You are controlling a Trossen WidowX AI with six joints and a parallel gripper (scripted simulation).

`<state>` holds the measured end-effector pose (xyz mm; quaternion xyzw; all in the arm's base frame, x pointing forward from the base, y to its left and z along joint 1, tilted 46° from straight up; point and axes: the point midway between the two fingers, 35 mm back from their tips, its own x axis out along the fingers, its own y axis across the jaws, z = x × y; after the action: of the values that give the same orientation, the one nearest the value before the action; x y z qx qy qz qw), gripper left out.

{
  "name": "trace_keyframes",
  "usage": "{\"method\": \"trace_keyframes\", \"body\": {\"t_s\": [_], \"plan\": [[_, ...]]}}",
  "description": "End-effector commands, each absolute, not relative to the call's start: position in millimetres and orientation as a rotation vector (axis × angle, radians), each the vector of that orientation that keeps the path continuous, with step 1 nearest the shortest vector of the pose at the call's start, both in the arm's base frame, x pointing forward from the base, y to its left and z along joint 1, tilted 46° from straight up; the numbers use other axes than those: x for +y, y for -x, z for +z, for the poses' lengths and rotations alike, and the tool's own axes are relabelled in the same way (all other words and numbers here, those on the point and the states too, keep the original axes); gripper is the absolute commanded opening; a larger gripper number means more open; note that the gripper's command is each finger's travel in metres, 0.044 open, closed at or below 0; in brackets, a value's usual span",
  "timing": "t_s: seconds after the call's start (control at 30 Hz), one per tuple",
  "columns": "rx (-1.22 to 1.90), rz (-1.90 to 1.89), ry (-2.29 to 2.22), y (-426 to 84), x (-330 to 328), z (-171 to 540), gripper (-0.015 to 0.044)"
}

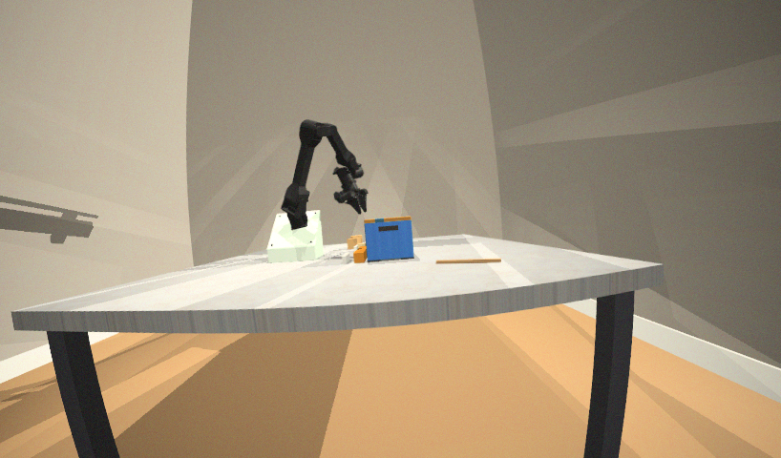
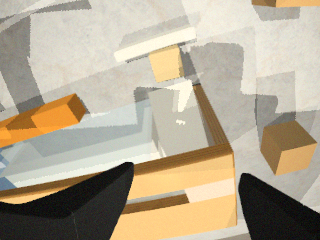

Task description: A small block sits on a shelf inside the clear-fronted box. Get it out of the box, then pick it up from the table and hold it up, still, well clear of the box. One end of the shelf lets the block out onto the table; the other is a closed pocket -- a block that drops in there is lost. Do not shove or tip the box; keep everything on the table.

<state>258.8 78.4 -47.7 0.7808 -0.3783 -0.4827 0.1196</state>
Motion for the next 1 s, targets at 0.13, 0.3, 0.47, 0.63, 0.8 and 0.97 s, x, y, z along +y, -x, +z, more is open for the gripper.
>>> {"method": "trace_keyframes", "body": {"t_s": [0.13, 0.3, 0.47, 0.63, 0.8, 0.97], "plan": [[-0.796, -1.409, -2.038, -255.9, 79.4, -50.9, 0.0285], [-0.796, -1.409, -2.038, -255.9, 79.4, -50.9, 0.0285], [-0.792, -1.411, -2.04, -255.0, 51.9, -82.7, 0.0285], [-0.798, -1.406, -2.036, -244.2, 11.5, -115.9, 0.0285], [-0.798, -1.406, -2.036, -244.2, 11.5, -115.9, 0.0285], [-0.798, -1.406, -2.036, -244.2, 10.8, -116.8, 0.0285]]}}
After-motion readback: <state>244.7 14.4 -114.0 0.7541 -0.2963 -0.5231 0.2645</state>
